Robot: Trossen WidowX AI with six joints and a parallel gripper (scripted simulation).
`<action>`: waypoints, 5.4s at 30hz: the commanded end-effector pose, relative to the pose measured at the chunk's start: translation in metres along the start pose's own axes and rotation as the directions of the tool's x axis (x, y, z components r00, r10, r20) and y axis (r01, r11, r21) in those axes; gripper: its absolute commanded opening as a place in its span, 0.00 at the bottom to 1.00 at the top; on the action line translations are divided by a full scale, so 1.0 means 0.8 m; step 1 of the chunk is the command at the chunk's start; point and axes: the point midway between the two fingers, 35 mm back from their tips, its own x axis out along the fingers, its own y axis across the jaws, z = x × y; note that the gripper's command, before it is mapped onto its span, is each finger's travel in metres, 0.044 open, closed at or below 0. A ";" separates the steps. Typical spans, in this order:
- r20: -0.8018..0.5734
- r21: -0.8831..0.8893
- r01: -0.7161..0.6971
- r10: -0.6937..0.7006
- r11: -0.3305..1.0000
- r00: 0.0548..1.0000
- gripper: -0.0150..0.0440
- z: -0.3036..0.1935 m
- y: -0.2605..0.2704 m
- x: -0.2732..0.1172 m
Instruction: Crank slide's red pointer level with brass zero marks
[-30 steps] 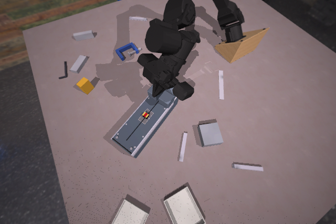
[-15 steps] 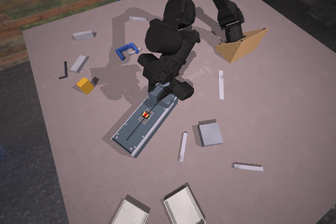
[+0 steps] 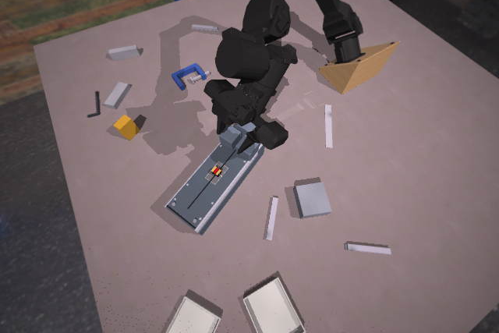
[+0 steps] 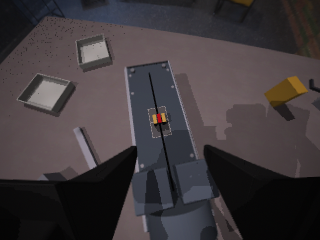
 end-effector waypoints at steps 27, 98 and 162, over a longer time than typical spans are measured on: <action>0.000 0.000 -0.001 0.001 1.000 1.000 0.25 0.000 0.000 0.000; 0.001 0.000 -0.002 0.002 1.000 1.000 0.79 0.000 0.001 0.000; 0.001 0.000 -0.003 0.003 1.000 1.000 0.91 0.000 0.001 0.000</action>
